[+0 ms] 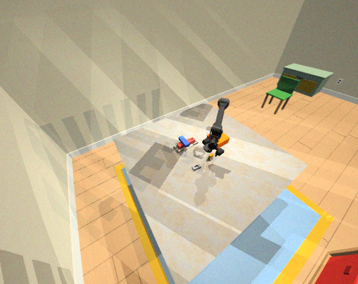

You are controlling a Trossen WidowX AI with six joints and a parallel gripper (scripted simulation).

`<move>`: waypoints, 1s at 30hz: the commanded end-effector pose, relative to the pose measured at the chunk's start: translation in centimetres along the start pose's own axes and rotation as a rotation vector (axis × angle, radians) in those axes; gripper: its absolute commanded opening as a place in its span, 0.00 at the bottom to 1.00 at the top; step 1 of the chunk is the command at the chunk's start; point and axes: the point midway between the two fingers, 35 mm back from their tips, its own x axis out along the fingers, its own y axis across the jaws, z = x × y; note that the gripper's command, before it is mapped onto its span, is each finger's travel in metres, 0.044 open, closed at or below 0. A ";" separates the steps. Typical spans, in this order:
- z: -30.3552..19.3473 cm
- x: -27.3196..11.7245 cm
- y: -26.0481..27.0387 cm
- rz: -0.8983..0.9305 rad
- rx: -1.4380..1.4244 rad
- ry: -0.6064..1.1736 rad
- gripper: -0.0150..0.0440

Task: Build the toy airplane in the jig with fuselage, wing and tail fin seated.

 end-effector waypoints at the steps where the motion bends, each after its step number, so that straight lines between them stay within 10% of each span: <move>1: -0.1 0.7 0.0 -0.001 0.004 0.005 1.00; 30: -0.1 5.3 0.0 -0.001 0.004 0.005 1.00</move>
